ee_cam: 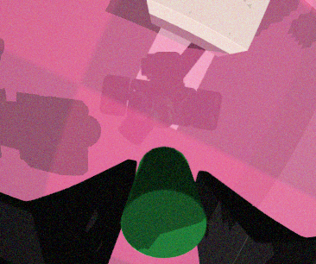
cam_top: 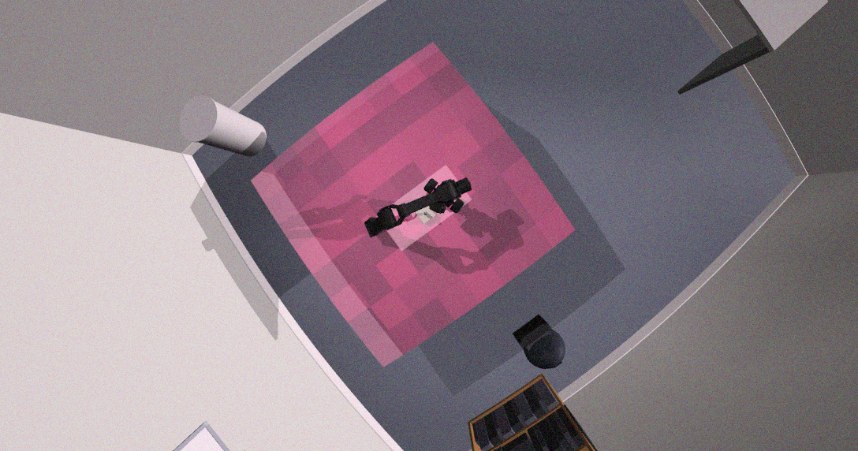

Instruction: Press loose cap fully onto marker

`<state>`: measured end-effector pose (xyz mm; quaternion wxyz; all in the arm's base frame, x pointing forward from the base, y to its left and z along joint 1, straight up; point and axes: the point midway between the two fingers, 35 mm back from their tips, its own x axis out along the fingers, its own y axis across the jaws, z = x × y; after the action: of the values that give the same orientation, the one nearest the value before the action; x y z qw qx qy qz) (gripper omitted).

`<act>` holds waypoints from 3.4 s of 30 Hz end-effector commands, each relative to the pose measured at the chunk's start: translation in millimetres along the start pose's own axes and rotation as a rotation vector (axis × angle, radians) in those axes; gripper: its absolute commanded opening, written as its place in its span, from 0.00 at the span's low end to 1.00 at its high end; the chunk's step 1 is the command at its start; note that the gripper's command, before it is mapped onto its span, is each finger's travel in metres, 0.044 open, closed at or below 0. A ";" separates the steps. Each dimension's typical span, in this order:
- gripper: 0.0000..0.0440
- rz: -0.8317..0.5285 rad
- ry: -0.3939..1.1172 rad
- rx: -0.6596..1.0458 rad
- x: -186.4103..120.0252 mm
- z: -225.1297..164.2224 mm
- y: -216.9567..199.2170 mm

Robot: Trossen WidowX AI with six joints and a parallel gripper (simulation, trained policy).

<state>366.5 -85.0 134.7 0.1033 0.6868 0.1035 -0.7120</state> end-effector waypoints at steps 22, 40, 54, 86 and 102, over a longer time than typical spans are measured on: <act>0.07 -0.036 -0.019 0.128 -46.1 60.4 1.4; 0.00 -0.054 -0.024 0.181 -48.6 88.6 -12.3; 0.00 -0.067 -0.040 0.220 -45.6 107.6 -21.0; 0.00 -0.084 -0.065 0.306 -12.4 121.1 -20.7; 0.00 -0.103 -0.076 0.308 16.2 118.2 -19.0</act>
<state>245.7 -99.9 140.6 -0.0317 0.6711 0.0209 -0.7404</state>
